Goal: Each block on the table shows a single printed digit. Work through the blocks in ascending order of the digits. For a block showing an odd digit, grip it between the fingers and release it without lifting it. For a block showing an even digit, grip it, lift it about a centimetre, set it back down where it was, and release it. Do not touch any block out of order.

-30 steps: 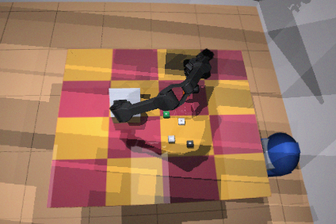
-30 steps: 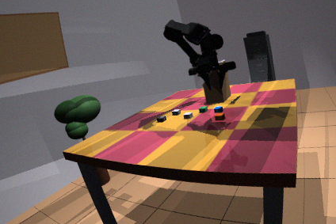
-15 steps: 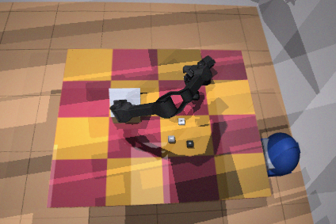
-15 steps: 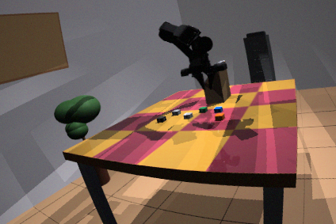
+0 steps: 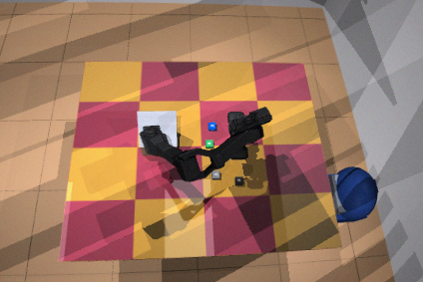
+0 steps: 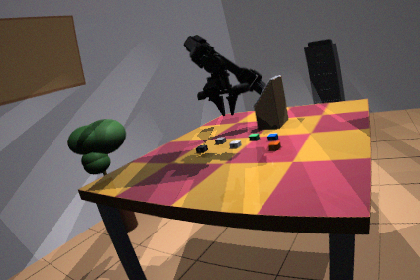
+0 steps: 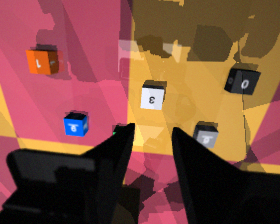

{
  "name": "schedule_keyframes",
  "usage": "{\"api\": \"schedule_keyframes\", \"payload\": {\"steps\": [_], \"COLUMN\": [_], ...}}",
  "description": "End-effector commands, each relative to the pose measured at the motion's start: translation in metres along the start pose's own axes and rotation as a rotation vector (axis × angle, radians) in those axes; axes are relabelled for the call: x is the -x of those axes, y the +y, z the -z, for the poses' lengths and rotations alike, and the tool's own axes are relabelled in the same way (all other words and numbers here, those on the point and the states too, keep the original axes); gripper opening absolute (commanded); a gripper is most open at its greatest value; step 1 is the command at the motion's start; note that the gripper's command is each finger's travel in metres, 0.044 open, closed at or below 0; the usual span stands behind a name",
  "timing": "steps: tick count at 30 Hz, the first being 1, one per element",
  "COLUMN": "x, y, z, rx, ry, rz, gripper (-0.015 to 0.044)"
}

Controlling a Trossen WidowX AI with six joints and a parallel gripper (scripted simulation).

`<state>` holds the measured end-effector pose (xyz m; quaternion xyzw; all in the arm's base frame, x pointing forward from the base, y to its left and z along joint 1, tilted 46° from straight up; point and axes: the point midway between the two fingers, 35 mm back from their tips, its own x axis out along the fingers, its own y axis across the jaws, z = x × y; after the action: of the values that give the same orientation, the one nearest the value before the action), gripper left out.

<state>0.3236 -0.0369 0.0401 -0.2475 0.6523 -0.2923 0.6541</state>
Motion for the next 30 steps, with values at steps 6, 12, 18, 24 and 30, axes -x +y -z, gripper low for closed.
{"api": "schedule_keyframes", "payload": {"steps": [6,12,18,24,30], "x": [-0.077,-0.081,-0.091,-0.1,-0.109], "y": [-0.007,-0.007,-0.007,-0.007,-0.007], "z": [0.005,0.005,0.005,0.005,0.005], "rx": [0.002,0.002,0.002,0.002,0.002], "ry": [0.008,0.008,0.008,0.008,0.008], "rz": [0.014,0.014,0.014,0.014,0.015], "gripper": [0.0356,0.04,0.04,0.04,0.04]}}
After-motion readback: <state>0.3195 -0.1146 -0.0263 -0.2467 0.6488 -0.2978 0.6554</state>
